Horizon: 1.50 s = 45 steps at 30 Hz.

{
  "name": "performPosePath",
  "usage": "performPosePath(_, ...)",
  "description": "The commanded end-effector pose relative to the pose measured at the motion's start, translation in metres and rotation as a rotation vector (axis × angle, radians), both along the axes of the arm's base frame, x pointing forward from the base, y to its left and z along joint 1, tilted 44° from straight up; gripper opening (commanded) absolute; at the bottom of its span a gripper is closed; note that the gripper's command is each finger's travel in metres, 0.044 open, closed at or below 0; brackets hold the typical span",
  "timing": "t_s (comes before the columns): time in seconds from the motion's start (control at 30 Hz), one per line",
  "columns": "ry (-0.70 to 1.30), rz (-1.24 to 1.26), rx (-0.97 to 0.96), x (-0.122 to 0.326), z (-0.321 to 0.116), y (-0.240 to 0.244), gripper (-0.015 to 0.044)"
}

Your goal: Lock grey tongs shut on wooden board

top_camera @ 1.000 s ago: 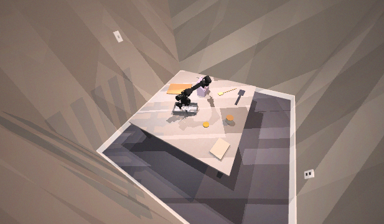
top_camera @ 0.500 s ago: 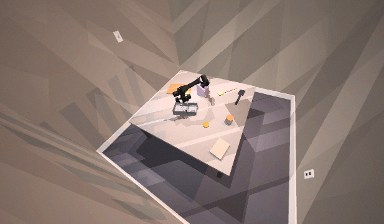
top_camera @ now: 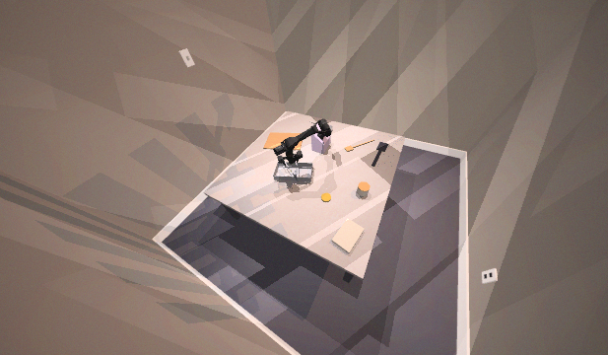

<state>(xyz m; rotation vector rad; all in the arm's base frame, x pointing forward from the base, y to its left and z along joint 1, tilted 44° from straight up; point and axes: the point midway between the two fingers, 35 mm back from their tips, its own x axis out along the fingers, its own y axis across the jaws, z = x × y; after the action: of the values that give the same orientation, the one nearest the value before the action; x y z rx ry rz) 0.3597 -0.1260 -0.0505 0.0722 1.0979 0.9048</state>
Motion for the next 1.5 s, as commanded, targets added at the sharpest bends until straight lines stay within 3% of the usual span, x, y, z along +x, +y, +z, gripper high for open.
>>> performPosePath(0.0,0.009,0.004,0.009,0.0,-0.006,0.009,0.044)
performPosePath(1.47,0.008,0.004,0.013,0.01,-0.058,0.059,0.044)
